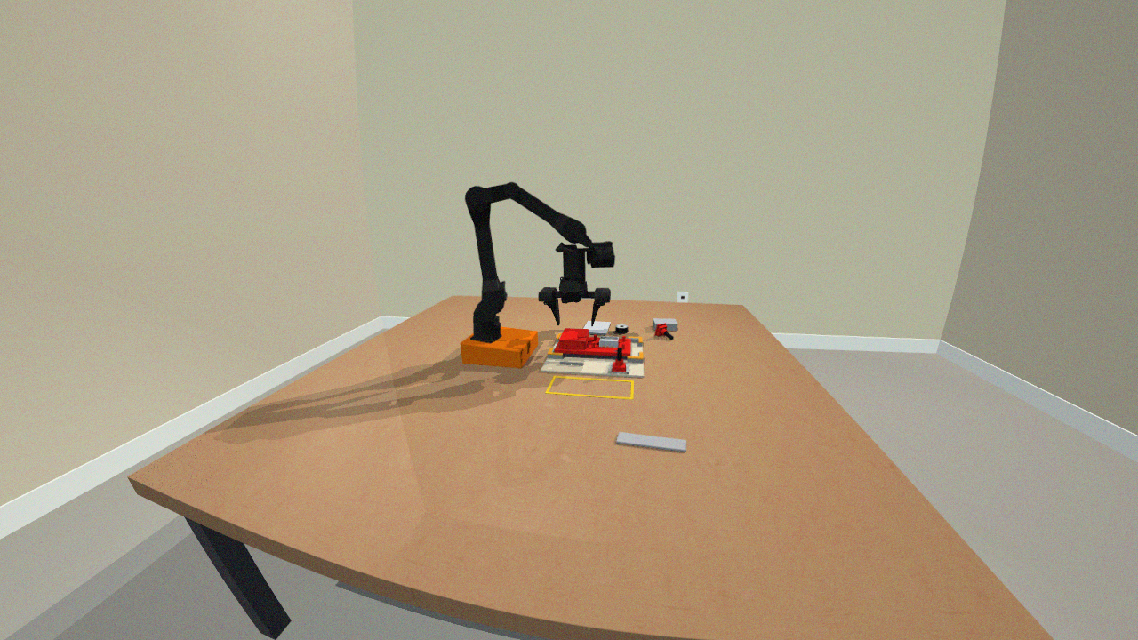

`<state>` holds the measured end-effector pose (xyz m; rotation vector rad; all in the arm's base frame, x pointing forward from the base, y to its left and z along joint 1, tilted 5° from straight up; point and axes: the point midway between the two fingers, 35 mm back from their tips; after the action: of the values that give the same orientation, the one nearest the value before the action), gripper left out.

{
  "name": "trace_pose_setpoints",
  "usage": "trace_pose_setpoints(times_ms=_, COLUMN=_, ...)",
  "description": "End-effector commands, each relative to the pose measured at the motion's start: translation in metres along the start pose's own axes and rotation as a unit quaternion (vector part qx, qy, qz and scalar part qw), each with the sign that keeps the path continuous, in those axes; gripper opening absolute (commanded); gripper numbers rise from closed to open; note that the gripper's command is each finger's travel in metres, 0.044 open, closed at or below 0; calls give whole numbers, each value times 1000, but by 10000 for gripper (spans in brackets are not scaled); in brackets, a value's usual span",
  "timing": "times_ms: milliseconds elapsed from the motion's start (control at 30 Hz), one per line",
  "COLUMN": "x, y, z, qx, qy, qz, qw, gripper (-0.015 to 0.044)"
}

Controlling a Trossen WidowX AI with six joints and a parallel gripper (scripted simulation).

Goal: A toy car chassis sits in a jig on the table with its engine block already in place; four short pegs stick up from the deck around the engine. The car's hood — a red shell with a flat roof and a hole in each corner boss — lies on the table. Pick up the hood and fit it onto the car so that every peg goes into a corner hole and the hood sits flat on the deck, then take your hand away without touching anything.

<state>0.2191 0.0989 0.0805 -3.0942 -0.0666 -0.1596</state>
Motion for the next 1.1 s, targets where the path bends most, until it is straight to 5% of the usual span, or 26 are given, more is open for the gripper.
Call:
trace_pose_setpoints(times_ms=0, x=-1, y=0, z=5, qx=0, qy=-4, qz=1, qw=1000, gripper=440)
trace_pose_setpoints(times_ms=1067, x=-2, y=2, z=24, qx=0, qy=-4, qz=1, qw=1000, gripper=440)
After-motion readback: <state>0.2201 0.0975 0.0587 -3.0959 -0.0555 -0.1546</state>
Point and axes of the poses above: the point midway between the two fingers, 35 mm back from their tips, its own z axis out along the fingers, its own x axis across the jaws, y = z × x, and after that the axes turned 6 degrees about z, right-handed
